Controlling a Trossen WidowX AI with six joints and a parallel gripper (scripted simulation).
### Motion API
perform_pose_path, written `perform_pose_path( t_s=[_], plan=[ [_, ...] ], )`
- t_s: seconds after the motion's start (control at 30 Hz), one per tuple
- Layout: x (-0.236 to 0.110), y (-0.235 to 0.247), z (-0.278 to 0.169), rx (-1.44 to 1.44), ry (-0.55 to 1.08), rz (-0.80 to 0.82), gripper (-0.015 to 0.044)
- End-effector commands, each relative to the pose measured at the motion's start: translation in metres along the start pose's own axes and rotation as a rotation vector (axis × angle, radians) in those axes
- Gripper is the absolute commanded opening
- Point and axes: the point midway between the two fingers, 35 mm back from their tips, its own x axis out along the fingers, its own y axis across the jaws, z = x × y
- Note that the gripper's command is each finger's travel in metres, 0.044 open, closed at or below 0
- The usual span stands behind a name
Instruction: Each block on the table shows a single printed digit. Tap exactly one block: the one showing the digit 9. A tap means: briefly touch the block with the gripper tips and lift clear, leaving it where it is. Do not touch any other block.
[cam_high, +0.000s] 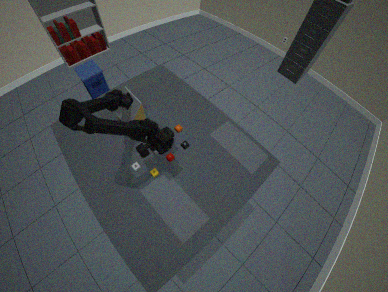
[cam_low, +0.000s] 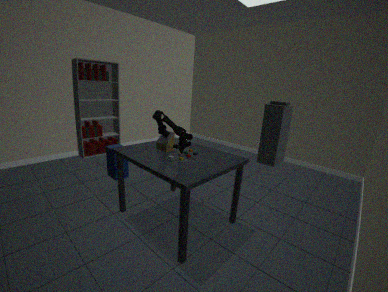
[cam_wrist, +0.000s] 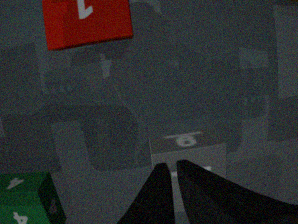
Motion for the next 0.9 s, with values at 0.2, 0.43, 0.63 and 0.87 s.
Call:
perform_pose_path(
  t_s=[0.2, 0.43, 0.63, 0.87],
  plan=[
    [-0.027, 0.000, -0.002, -0.005, 0.004, -0.002, 0.0020],
    [-0.055, 0.066, 0.016, -0.037, -0.010, 0.060, 0.0204],
    [-0.089, 0.150, 0.011, -0.036, -0.001, 0.067, 0.0361],
    [-0.112, 0.218, -0.016, -0.003, 0.002, 0.017, 0.0400]
  ],
)
